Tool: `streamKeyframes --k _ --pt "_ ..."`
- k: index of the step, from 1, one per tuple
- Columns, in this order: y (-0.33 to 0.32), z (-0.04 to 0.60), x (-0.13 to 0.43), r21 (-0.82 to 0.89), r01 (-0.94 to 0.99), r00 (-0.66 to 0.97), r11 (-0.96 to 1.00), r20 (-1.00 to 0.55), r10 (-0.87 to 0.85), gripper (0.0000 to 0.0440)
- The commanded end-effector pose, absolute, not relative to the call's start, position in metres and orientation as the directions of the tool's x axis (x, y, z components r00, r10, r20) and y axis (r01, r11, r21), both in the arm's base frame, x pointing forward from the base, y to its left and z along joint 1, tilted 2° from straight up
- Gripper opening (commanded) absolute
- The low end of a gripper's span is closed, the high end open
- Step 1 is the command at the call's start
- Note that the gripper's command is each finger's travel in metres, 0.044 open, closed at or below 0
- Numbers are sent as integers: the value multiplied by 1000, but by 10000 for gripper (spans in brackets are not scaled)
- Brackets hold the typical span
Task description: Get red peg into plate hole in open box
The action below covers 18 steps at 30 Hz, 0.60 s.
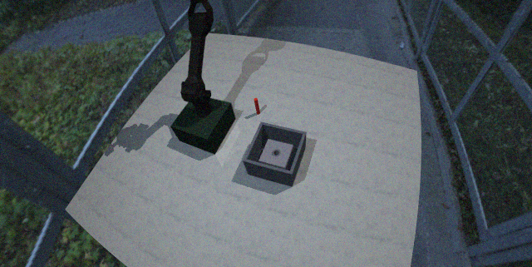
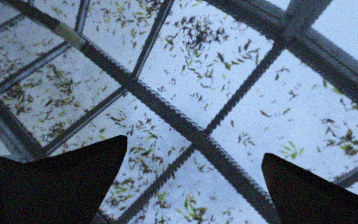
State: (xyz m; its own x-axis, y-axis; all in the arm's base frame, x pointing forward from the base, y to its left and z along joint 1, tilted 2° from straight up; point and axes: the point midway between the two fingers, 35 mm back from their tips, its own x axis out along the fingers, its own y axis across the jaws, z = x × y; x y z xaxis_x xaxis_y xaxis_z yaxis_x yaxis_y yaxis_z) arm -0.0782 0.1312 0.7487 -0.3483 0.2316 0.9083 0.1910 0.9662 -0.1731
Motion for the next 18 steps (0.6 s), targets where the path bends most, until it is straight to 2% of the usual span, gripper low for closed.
streamKeyframes --k 1,2,18 --pt "126 749 -77 -166 187 -344 968 912 223 422" --pt "121 749 -75 -156 182 -340 971 917 211 440" --pt "-38 736 -25 196 -126 -181 973 959 -217 440"
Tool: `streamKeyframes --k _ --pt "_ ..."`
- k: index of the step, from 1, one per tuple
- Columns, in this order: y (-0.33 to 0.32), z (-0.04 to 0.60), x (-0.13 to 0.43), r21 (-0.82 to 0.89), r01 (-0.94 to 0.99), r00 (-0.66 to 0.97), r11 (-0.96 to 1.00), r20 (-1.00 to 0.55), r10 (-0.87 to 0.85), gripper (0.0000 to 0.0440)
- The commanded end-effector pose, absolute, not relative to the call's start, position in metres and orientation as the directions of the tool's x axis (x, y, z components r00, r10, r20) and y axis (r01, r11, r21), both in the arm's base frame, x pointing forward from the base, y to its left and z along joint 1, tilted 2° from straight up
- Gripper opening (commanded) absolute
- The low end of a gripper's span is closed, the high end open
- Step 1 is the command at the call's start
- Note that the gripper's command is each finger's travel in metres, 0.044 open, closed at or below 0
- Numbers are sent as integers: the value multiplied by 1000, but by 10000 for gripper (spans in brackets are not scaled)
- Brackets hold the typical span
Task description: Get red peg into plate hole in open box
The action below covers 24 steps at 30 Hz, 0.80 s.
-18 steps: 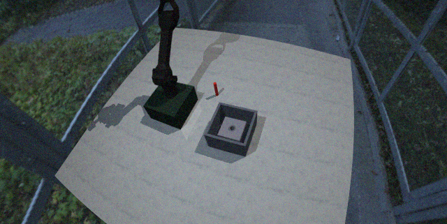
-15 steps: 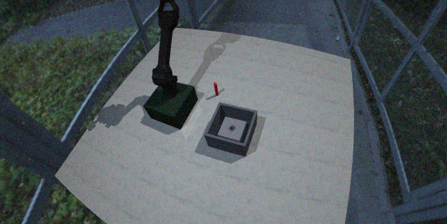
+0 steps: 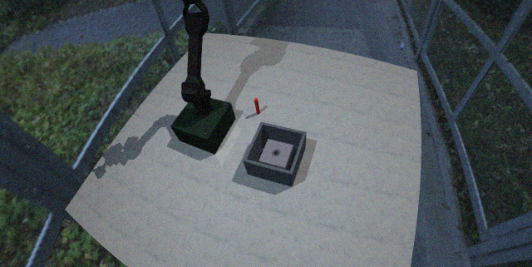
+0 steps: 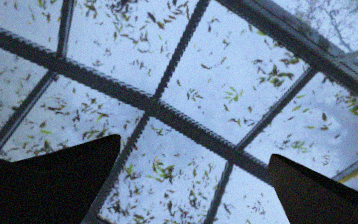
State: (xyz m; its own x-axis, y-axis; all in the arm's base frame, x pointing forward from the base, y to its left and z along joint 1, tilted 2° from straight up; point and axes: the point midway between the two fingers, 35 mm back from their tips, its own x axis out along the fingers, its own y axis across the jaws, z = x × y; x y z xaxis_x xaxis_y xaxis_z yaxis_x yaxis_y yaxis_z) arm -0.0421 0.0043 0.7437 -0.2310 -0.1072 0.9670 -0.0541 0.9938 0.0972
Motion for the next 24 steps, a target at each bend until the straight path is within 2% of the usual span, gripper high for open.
streamKeyframes --k 1,13,24 --pt "-47 733 -21 221 -146 -169 964 955 -245 440" --pt "-145 685 43 523 -334 28 784 837 -547 440" --pt "-200 616 118 762 -383 263 521 631 -730 440"
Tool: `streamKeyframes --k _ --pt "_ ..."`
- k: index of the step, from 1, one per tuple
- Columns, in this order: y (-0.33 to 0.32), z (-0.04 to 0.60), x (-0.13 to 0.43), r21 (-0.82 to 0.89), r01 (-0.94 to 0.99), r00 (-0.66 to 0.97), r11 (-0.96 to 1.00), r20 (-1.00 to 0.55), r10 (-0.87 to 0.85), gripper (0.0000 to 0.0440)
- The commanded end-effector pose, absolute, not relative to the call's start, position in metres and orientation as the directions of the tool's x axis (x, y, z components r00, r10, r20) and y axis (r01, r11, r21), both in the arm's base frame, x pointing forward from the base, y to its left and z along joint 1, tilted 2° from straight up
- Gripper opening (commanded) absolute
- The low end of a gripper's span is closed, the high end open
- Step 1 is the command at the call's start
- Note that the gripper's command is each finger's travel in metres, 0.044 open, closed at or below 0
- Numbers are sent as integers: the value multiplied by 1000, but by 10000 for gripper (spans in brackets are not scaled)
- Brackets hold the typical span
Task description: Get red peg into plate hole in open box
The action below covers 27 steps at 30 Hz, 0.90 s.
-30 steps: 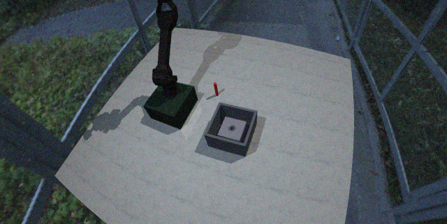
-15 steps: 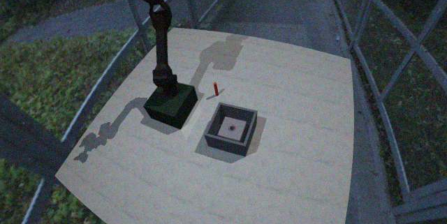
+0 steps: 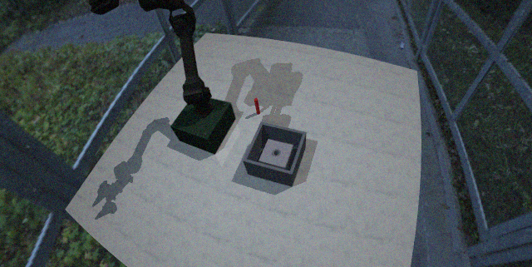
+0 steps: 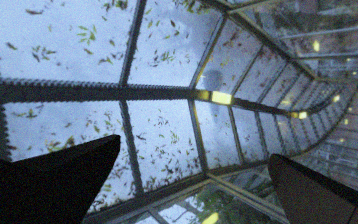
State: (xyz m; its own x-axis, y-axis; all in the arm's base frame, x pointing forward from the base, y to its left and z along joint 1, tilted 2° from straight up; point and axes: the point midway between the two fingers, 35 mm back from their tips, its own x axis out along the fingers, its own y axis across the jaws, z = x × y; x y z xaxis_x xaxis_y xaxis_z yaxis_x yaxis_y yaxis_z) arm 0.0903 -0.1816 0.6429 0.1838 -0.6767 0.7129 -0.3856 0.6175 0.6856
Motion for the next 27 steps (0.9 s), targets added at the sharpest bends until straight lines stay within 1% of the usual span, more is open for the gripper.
streamKeyframes --k 1,7,13,20,27 --pt "-203 609 126 781 -381 286 495 608 -740 440" --pt "-214 564 169 879 -340 420 334 460 -782 440" --pt "-212 515 210 949 -257 546 180 297 -783 440" --pt "-194 457 251 993 -112 670 27 96 -736 440" --pt "-162 399 281 994 71 755 -80 -106 -647 440"
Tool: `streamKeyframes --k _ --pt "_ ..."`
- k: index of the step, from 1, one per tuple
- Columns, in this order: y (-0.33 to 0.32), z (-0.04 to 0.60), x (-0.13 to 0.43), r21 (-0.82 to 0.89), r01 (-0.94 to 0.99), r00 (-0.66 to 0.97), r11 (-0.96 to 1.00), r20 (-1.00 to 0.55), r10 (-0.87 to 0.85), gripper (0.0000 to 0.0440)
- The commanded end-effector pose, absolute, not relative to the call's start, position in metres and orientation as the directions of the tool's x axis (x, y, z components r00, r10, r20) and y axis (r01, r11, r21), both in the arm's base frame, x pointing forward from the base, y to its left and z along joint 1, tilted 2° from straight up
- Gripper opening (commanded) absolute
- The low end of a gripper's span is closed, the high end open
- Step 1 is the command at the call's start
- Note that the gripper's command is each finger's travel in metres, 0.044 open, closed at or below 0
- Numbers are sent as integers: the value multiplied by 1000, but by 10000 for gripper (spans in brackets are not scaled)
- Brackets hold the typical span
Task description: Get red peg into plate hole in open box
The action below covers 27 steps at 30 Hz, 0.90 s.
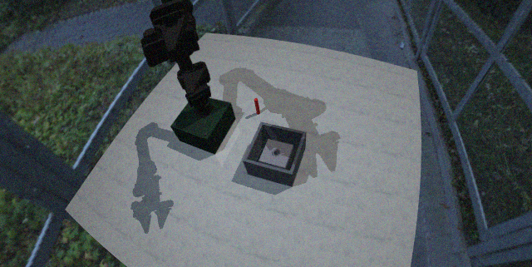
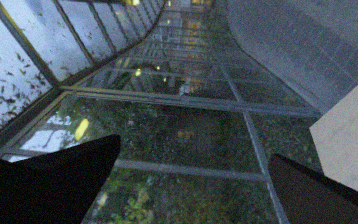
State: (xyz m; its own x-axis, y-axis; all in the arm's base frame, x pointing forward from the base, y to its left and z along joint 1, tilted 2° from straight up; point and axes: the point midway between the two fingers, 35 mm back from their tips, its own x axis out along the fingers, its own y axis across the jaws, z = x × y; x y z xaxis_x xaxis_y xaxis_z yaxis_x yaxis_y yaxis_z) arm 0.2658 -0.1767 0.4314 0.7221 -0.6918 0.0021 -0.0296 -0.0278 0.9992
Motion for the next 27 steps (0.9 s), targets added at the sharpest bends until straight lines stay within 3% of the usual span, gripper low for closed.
streamKeyframes --k 1,14,27 --pt "-156 391 285 991 99 763 -91 -135 -632 440" --pt "-76 293 303 872 471 776 -131 -480 -408 440" --pt "2 207 275 627 779 609 -17 -763 -218 440"
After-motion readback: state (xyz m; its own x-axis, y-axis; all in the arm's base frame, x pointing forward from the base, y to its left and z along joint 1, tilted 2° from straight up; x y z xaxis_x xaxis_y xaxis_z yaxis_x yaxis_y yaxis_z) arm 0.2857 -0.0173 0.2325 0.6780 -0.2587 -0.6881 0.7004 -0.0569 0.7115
